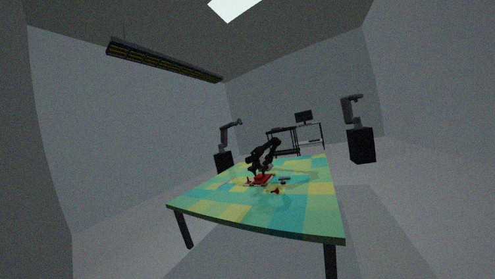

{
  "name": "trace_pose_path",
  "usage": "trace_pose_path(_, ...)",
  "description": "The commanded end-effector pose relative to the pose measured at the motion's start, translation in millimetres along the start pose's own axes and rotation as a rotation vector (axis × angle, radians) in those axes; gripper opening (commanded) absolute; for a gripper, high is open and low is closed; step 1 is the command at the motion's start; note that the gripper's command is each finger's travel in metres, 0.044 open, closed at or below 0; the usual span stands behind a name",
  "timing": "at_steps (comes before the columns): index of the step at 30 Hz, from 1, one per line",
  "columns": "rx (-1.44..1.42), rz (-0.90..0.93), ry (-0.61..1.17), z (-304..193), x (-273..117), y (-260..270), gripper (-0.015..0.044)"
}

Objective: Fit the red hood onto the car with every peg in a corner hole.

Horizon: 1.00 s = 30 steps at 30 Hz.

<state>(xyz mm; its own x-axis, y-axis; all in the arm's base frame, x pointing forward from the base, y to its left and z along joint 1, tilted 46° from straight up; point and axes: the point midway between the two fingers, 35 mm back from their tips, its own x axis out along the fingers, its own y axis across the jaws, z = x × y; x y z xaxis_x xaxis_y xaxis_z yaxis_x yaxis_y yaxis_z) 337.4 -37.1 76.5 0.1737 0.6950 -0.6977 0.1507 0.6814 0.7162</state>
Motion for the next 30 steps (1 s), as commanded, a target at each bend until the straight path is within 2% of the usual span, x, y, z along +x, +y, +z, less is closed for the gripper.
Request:
trace_pose_path(1,-0.004,0.001,0.000,0.2,-1.7,0.2,0.0000)
trace_pose_path(30,-0.001,0.001,-0.004,-0.8,1.2,0.9,0.0000)
